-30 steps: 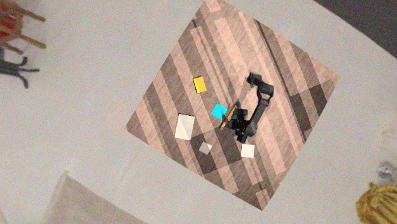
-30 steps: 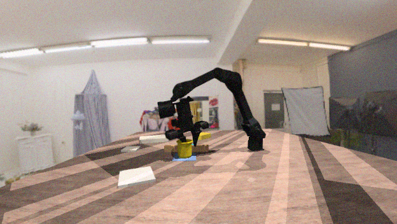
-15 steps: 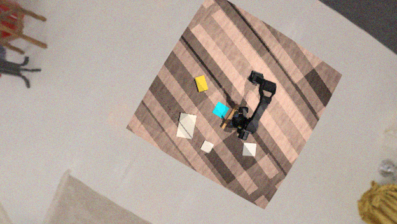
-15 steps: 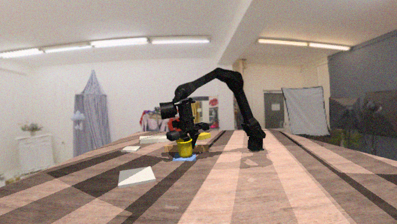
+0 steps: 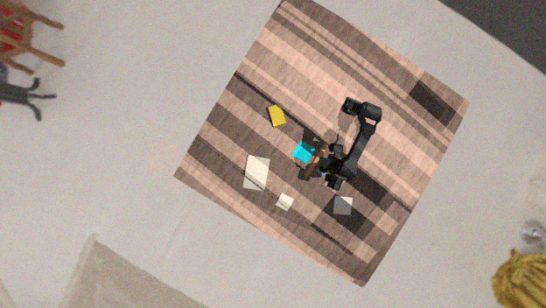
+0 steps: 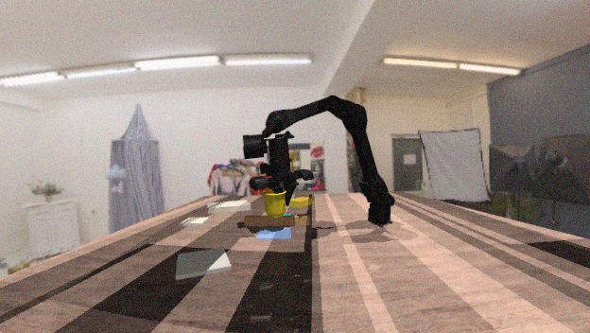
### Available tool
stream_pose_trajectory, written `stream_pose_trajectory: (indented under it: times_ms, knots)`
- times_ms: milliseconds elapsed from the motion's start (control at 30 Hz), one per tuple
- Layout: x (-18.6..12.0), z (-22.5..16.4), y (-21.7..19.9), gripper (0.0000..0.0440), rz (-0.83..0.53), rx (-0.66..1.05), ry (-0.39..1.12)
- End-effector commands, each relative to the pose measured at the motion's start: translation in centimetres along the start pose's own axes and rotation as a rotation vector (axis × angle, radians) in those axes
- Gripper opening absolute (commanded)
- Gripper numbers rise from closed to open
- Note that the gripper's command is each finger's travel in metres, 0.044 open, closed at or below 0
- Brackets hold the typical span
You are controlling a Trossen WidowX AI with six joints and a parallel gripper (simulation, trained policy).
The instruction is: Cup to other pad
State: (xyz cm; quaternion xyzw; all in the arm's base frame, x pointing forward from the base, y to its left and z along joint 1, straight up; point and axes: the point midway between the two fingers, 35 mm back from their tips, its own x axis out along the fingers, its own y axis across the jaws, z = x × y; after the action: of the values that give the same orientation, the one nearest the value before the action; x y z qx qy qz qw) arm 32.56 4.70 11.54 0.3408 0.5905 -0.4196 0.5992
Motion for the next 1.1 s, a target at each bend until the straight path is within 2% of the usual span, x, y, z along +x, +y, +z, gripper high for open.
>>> stream_pose_trajectory:
  times_ms: [0, 533, 1067]
  knots:
    - [-1.3, 0.7, -0.1, 0.0002, 0.027, 0.041, -0.001]
    - [-3.1, 6.0, -0.6, 0.0000, 0.123, 0.186, -0.037]
    - [-1.8, 11.1, -2.1, 0.0000, 0.173, 0.301, -0.072]
